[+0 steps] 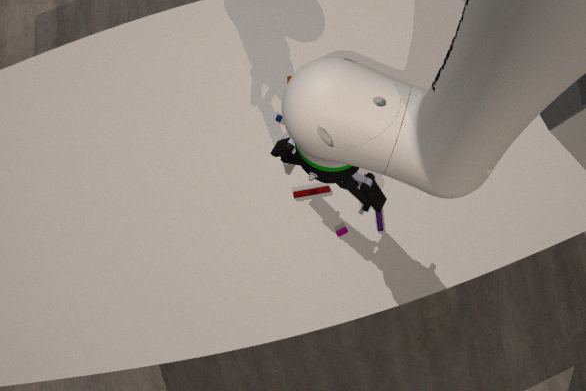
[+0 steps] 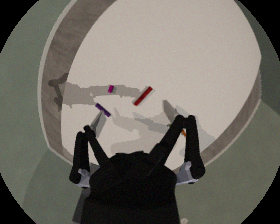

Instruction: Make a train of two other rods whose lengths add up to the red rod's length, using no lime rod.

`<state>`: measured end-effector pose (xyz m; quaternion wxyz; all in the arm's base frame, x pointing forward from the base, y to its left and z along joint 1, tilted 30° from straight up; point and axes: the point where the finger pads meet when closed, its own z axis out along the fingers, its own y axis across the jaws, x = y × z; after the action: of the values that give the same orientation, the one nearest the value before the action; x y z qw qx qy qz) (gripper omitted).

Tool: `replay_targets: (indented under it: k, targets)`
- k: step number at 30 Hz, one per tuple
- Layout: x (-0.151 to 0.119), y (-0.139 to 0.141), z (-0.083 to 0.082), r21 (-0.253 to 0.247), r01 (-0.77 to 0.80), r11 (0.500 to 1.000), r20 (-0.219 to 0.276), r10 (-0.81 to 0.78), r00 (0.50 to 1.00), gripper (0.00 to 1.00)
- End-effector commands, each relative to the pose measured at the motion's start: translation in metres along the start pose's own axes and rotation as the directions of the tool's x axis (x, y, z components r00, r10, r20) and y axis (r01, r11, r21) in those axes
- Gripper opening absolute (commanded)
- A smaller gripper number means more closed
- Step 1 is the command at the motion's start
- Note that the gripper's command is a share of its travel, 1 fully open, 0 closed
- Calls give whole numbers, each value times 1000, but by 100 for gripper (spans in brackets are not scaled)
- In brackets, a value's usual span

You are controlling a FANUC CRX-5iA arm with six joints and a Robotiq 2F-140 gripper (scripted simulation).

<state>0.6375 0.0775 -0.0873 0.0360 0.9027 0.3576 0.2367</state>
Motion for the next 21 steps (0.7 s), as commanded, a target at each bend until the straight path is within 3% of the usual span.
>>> replay_targets:
  k: [1, 16, 21]
  targets:
    - [0, 0, 0, -50, 0, 999, -14, 0, 1000, 100]
    - [0, 0, 0, -50, -5, 999, -14, 5, 1000, 100]
    - [-1, 1, 0, -48, -81, 996, -18, 80, 997, 100]
